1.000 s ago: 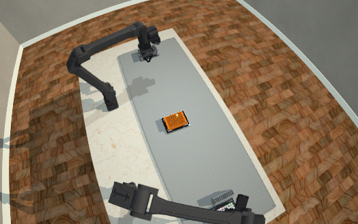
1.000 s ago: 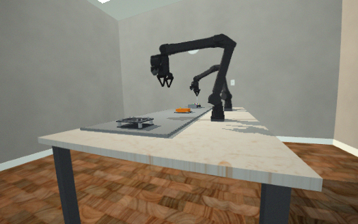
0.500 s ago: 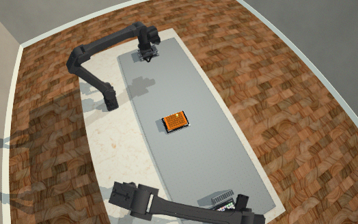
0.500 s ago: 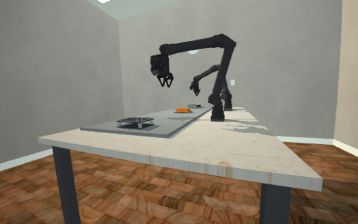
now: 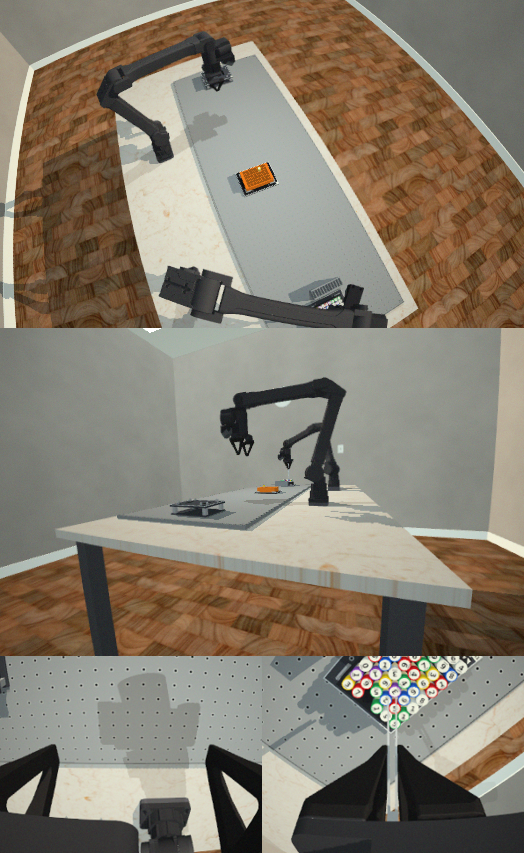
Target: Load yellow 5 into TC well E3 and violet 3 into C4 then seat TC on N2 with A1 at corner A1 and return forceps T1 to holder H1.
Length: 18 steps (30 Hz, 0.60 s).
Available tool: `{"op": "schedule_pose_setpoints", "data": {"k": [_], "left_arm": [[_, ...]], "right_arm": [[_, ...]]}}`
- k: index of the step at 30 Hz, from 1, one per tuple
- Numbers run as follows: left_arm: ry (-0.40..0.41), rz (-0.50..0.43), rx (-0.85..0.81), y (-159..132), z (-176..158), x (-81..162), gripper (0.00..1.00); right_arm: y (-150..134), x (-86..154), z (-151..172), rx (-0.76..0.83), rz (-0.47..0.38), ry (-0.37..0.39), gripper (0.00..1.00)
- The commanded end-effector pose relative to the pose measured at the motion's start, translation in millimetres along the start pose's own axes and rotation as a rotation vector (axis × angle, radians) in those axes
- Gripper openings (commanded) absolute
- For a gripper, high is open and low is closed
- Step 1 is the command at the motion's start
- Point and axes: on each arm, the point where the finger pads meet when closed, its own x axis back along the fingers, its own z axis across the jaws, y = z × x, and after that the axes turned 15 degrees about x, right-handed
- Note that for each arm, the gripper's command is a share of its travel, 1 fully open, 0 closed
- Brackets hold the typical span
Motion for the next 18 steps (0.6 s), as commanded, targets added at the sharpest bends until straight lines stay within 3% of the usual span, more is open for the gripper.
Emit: {"op": "schedule_pose_setpoints", "data": {"k": [1,11,18], "left_arm": [[0.000,-0.037,-0.001,9.1,-0.4,14.0,1.00],[0.000,-0.037,-0.001,9.1,-0.4,14.0,1.00],[0.000,-0.037,-0.001,9.1,-0.4,14.0,1.00]], "right_arm": [[1.6,-5.8,-5.9,0.015,-0.002,-0.009,0.07],[1.1,-2.6,-11.2,0.014,0.000,-0.026,0.08],[1.8,-13.0,-4.8,0.015,-0.002,-0.003,0.10]]}}
